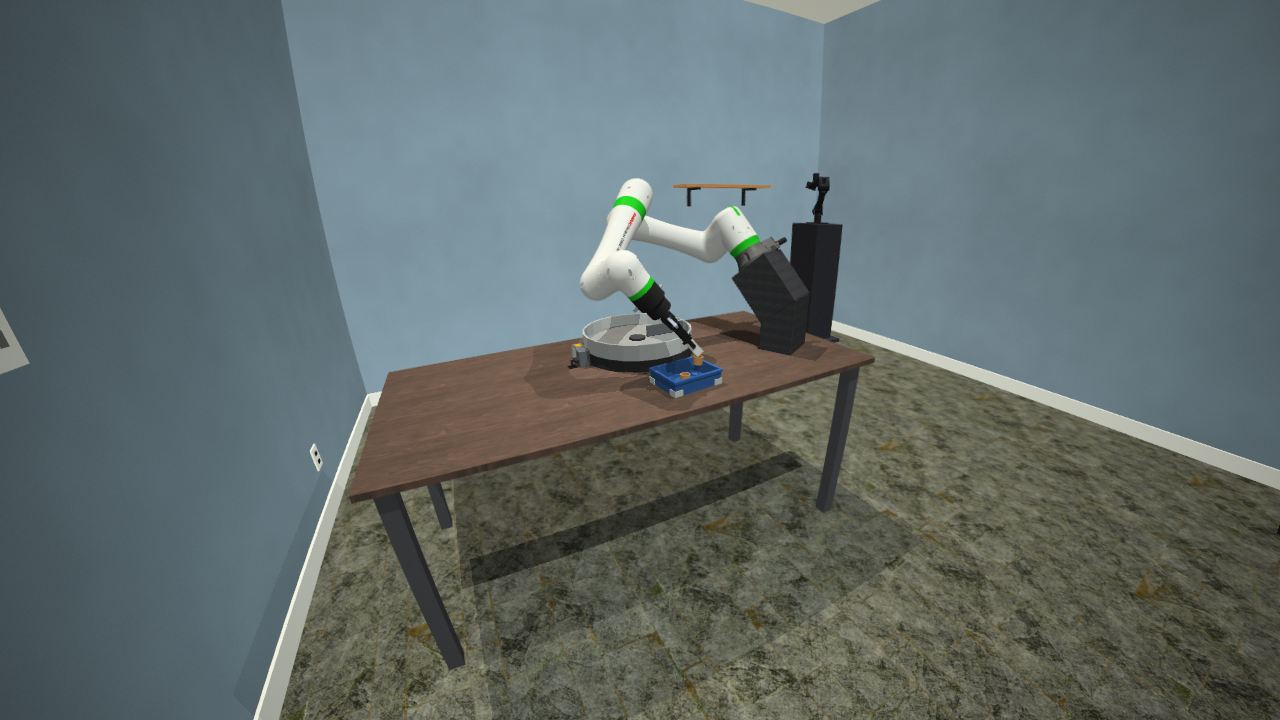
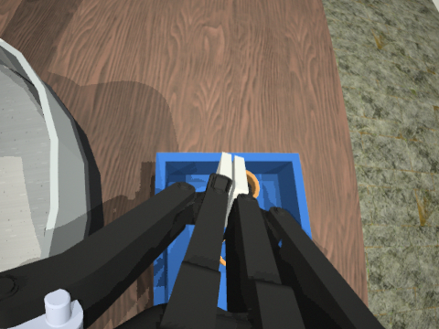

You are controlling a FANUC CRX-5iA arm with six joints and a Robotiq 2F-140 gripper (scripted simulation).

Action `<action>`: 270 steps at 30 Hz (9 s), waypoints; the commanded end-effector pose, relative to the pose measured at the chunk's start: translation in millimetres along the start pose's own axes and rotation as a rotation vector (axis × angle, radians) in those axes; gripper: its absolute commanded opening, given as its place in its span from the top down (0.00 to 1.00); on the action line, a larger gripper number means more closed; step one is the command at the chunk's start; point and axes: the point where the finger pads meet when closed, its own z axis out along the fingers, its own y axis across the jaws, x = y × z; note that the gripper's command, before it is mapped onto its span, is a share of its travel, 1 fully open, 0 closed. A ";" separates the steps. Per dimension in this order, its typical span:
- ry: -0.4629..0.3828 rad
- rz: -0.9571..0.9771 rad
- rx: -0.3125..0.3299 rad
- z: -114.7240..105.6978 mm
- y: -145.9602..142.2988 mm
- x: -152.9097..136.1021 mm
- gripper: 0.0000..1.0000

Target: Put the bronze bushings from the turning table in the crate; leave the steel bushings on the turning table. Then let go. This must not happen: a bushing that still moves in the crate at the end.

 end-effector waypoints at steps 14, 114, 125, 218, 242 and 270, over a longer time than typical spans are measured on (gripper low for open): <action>0.000 0.000 0.000 -0.1 0.2 0.0 1.00; 0.000 0.000 0.000 32.1 0.6 -27.0 1.00; 0.000 0.000 0.000 33.4 0.6 -28.1 1.00; 0.000 0.000 0.000 35.9 0.6 -30.2 0.93; 0.000 0.000 0.000 -19.4 0.0 16.1 0.93; 0.000 0.000 0.000 -38.4 -0.3 32.0 0.93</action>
